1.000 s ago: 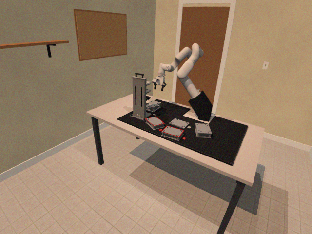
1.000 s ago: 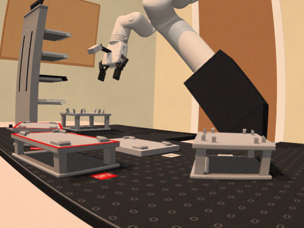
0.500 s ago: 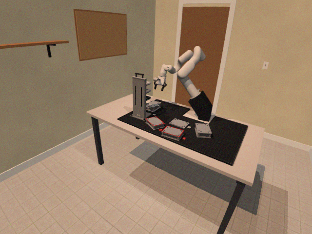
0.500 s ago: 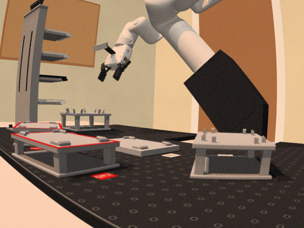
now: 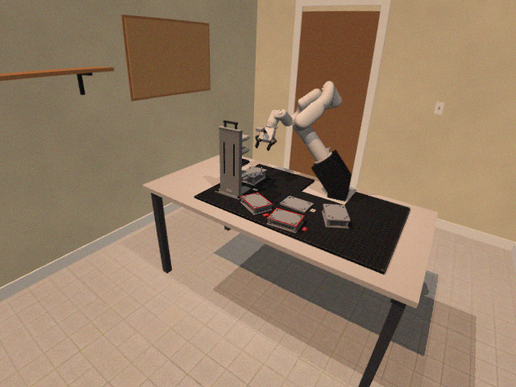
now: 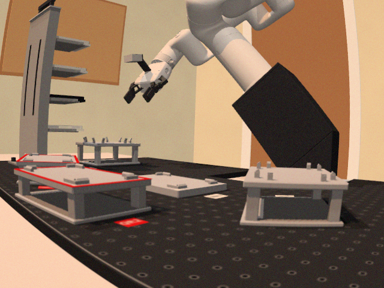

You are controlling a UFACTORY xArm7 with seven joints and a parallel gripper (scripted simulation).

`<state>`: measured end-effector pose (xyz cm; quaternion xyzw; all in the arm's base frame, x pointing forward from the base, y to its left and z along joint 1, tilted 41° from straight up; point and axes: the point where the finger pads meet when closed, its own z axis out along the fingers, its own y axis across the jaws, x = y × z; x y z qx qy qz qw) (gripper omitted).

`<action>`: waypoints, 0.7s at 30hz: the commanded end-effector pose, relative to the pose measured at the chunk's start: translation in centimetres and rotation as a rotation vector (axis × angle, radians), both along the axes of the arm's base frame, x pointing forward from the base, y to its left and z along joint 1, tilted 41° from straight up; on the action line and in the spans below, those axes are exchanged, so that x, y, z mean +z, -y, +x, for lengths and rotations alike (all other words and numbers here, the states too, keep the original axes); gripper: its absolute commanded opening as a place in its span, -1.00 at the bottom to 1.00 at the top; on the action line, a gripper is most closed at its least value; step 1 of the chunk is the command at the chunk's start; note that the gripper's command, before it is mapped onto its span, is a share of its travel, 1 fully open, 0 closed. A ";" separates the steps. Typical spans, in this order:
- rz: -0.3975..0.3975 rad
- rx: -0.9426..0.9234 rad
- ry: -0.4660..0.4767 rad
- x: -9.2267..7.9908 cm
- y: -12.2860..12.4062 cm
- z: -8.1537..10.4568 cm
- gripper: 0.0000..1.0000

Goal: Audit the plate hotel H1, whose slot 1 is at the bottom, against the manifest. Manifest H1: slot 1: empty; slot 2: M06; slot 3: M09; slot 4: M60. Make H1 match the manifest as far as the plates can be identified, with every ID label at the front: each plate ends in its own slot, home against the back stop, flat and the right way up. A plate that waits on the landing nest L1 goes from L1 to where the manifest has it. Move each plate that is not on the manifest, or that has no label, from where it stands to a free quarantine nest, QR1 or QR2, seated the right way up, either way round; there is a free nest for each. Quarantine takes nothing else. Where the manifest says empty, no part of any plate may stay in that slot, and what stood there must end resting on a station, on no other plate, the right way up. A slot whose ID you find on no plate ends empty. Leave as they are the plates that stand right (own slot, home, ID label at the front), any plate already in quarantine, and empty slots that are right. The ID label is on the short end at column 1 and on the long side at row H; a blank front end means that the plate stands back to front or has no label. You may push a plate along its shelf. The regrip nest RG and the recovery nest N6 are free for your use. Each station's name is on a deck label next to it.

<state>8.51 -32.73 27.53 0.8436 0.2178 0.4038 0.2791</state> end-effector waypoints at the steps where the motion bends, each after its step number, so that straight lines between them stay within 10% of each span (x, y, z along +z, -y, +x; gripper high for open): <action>1: 0.005 0.028 0.033 0.1 0.0 -0.1 1.00; 21: 0.047 0.222 0.257 0.1 0.0 -0.1 1.00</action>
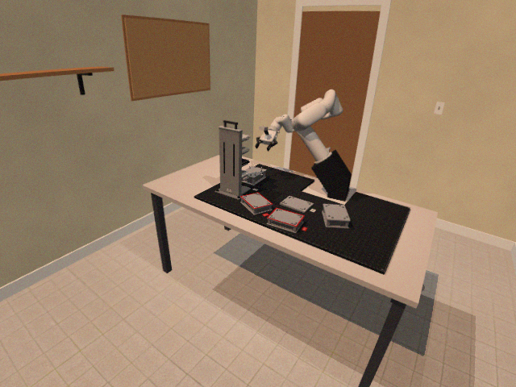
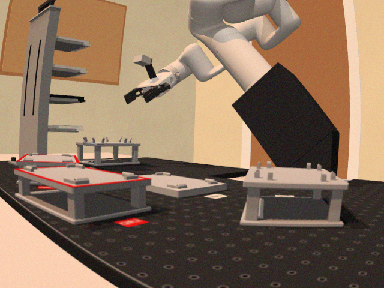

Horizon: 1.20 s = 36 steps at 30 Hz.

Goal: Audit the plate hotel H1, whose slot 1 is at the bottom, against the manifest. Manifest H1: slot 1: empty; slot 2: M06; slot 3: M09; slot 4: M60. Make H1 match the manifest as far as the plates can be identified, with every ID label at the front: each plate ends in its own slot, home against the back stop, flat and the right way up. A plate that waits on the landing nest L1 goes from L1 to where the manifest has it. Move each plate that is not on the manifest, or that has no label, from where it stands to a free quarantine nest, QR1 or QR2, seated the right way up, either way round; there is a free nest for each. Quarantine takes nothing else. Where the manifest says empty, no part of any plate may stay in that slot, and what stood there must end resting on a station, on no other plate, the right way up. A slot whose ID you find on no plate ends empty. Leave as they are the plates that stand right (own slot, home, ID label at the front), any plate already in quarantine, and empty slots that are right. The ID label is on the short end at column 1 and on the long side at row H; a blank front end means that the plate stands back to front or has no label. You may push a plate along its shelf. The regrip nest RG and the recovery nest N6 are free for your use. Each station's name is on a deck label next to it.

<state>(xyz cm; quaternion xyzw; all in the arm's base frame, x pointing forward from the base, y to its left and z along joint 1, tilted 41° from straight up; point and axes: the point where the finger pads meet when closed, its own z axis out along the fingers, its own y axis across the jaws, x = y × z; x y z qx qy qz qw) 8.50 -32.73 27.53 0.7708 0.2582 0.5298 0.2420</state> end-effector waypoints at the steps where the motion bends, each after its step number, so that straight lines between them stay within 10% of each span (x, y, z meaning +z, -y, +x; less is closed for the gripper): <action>1: 0.005 0.032 0.036 0.1 0.0 0.0 1.00; 36: 0.076 0.359 0.414 0.1 0.0 0.0 1.00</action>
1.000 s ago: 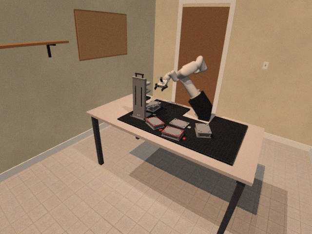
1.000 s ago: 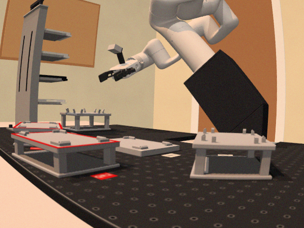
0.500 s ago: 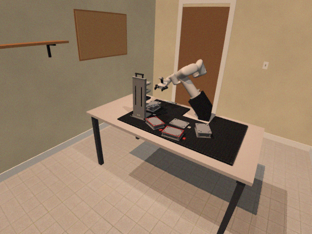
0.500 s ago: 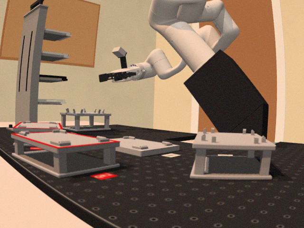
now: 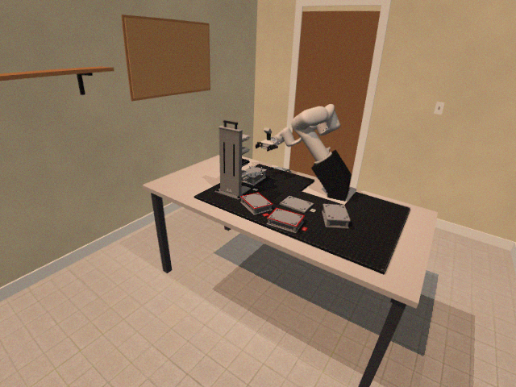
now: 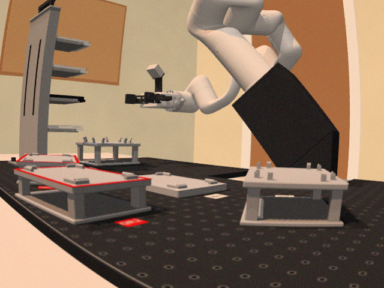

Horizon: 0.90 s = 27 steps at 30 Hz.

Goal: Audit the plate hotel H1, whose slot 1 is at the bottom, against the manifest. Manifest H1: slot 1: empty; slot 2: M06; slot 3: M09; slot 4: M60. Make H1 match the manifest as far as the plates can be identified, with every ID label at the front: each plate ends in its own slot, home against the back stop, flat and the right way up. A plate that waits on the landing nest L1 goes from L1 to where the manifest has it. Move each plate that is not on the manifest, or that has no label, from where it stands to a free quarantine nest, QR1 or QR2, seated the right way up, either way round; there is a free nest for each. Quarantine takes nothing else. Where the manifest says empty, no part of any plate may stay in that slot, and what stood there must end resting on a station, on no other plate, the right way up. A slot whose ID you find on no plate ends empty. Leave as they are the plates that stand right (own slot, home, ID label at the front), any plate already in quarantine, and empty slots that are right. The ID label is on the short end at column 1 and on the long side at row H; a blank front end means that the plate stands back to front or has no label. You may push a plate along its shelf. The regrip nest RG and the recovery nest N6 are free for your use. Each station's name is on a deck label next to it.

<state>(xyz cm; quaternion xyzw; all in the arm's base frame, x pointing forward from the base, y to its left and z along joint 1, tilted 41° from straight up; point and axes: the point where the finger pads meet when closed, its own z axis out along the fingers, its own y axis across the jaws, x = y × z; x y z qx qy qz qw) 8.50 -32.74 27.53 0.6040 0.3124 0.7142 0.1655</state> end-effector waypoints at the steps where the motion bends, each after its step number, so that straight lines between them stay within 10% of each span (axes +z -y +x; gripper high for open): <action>1: 0.000 0.014 0.014 0.1 0.0 0.0 1.00; 27: 0.000 0.014 0.014 2.2 -2.4 2.3 1.00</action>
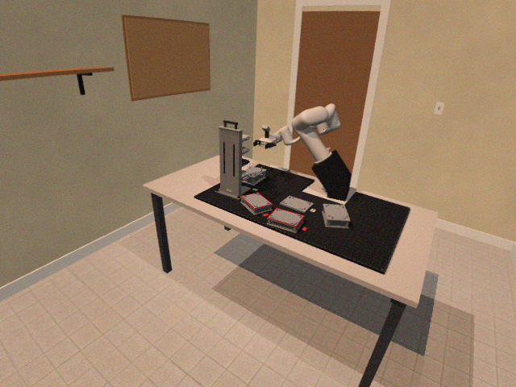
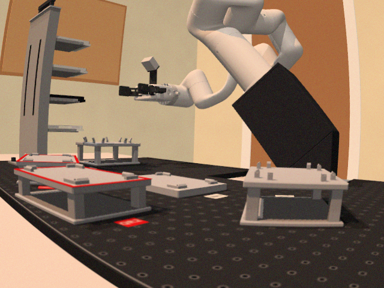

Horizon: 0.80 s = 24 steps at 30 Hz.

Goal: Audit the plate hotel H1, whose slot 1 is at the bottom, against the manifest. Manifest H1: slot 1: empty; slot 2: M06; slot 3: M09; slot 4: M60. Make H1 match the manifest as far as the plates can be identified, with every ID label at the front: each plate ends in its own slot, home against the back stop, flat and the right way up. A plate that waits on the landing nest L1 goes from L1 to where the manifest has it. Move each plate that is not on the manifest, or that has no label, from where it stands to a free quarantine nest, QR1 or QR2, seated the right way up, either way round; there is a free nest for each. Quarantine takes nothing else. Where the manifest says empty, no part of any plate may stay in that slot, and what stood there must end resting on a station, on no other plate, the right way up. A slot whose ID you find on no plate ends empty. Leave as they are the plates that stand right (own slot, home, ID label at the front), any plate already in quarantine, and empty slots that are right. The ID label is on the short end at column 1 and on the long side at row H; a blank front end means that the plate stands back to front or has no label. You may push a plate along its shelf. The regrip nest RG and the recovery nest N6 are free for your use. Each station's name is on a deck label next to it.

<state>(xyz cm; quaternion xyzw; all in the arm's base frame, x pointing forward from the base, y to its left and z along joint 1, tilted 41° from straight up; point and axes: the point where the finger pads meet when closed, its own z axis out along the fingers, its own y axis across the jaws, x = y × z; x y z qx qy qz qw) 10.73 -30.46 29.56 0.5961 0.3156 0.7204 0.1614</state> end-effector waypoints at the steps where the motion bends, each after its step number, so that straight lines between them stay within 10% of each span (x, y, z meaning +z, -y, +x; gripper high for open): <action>1: -0.001 -0.003 -0.001 0.4 -0.3 0.3 1.00; 24: -0.001 -0.002 -0.001 3.4 -3.6 3.6 1.00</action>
